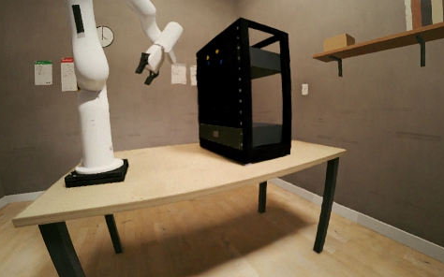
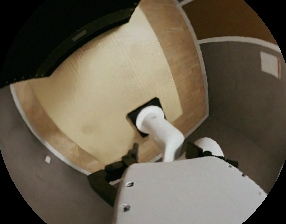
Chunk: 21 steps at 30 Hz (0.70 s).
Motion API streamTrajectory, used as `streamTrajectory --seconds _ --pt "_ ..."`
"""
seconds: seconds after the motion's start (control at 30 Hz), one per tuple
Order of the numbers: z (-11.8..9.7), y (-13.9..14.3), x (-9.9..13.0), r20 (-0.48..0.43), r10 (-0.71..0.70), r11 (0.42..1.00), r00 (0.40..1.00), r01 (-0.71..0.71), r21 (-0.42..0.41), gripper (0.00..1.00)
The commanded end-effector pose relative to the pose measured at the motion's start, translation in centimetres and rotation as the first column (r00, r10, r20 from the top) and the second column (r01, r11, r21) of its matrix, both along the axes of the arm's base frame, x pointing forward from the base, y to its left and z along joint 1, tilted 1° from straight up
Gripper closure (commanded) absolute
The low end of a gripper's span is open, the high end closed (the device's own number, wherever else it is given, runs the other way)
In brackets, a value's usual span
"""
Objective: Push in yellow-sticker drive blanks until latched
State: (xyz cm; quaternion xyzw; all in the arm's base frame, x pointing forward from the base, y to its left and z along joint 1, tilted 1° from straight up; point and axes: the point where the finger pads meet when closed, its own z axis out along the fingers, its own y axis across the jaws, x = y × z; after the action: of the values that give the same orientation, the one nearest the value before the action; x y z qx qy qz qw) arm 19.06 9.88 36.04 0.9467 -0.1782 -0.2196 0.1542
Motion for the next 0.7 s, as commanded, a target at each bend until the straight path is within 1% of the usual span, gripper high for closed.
streamTrajectory --seconds 0.0,0.67 --pt "0.05 0.02 0.04 0.001 0.0 1.0 1.0 0.0 0.001 0.0" --pt "0.05 0.02 0.04 0.001 0.0 1.0 1.0 0.0 0.001 0.0"
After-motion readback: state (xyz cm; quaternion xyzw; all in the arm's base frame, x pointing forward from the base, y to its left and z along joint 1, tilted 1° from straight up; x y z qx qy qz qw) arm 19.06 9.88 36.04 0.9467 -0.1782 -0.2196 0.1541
